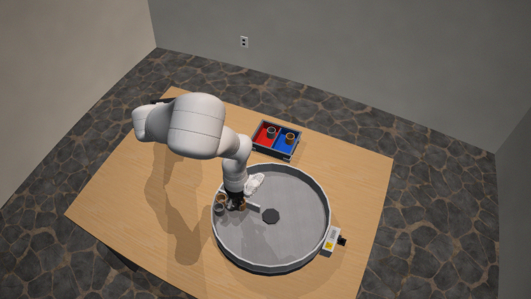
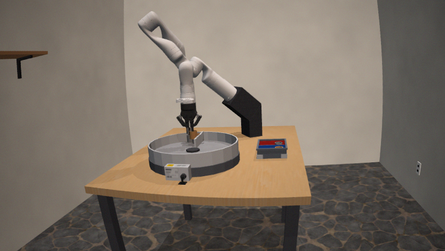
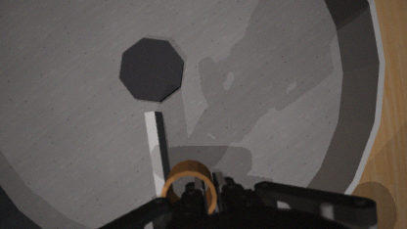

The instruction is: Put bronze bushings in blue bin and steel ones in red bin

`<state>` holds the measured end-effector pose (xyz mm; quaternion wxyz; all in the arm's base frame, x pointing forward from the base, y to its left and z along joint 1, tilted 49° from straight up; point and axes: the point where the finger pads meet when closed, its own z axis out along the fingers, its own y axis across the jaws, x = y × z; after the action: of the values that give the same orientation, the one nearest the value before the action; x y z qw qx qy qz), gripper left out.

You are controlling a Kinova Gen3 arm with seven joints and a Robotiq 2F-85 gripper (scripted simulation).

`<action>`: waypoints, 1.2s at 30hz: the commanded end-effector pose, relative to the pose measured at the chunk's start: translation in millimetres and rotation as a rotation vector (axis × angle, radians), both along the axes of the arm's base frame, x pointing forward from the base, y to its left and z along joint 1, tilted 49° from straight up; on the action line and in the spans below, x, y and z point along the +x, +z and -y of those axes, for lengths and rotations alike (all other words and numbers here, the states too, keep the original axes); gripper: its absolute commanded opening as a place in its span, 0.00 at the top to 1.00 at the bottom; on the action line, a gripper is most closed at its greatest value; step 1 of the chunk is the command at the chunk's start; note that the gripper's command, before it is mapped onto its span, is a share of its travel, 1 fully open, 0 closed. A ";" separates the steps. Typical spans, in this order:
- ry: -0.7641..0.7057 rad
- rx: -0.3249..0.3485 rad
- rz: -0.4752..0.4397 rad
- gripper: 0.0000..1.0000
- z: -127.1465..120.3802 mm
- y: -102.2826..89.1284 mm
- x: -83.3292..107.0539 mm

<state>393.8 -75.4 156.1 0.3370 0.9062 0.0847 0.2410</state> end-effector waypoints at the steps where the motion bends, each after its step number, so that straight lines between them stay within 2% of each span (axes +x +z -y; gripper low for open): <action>1: 0.001 0.000 -0.004 1.00 -0.9 0.4 -2.5; 36: 0.001 0.000 -0.003 1.00 -7.0 7.5 -7.3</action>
<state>389.4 -70.1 162.3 0.3369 0.9062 0.0845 0.2412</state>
